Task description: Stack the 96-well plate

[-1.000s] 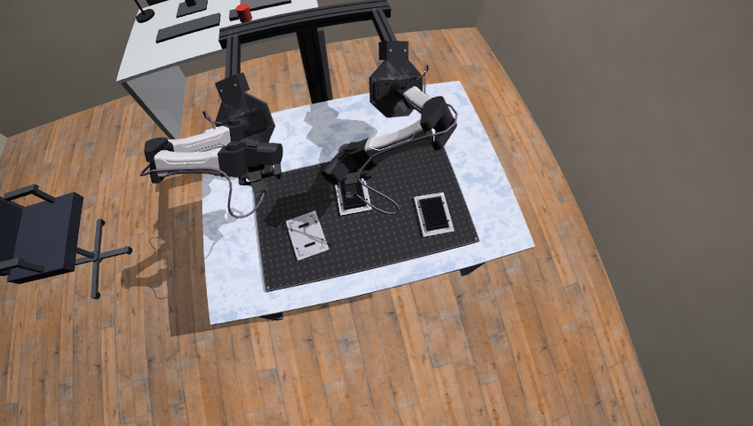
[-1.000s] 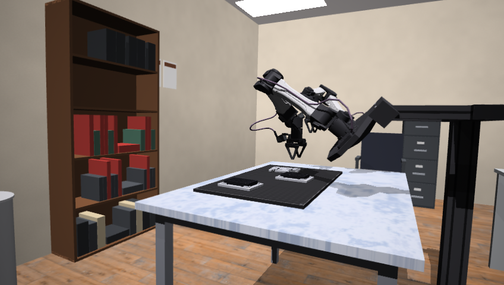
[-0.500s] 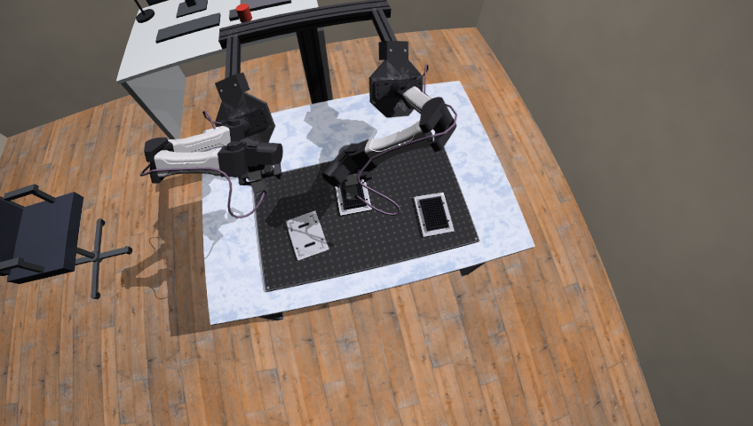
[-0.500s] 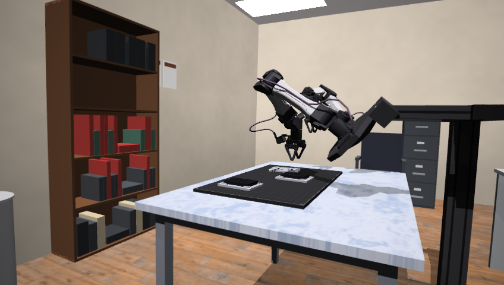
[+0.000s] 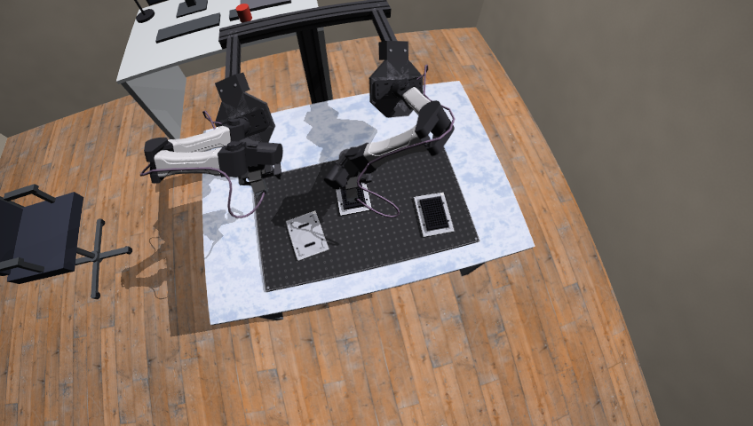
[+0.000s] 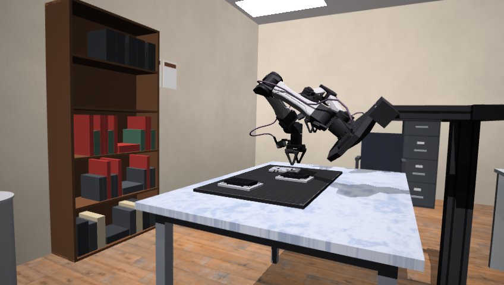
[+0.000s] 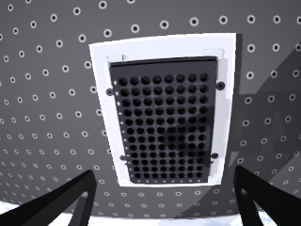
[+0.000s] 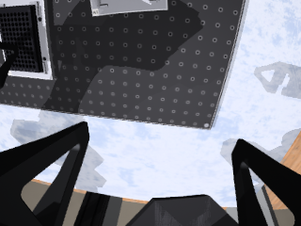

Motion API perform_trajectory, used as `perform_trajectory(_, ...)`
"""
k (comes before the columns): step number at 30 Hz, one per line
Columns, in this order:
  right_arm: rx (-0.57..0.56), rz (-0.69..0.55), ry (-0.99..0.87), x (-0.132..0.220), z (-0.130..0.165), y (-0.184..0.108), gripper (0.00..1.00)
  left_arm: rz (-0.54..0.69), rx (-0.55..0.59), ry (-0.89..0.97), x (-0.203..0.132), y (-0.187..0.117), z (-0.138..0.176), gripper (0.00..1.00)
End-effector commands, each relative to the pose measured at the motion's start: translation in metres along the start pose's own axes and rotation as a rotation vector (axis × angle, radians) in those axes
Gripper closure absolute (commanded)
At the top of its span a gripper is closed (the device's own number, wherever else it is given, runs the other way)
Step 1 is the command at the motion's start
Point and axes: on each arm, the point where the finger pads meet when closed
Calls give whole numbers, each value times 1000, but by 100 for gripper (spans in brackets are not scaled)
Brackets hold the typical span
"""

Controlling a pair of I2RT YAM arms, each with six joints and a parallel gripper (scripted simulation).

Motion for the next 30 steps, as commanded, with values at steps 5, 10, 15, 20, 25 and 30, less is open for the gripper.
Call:
perform_trajectory(5, -1, 6, -4, -1, 0, -1, 0, -1, 13, 9, 1, 19, 5, 0)
perform_trajectory(10, -1, 6, -4, -1, 0, -1, 0, 0, 13, 9, 0, 27, 5, 0)
perform_trajectory(15, -1, 6, -4, -1, 0, -1, 0, 1, 12, 8, 0, 32, 4, 0)
perform_trajectory(20, -1, 6, -4, -1, 0, -1, 0, 0, 13, 9, 0, 41, 5, 0)
perform_trajectory(25, -1, 6, -4, -1, 0, -1, 0, 0, 13, 9, 0, 49, 5, 0)
perform_trajectory(30, -1, 6, -4, -1, 0, -1, 0, 1, 13, 9, 0, 57, 5, 0)
Point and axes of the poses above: on each arm, the point where the finger pads meet when closed, its own y axis out along the fingers, its own x axis across the jaws, z = x × y, and after that the axes turned 2 degrees about y, right-handed
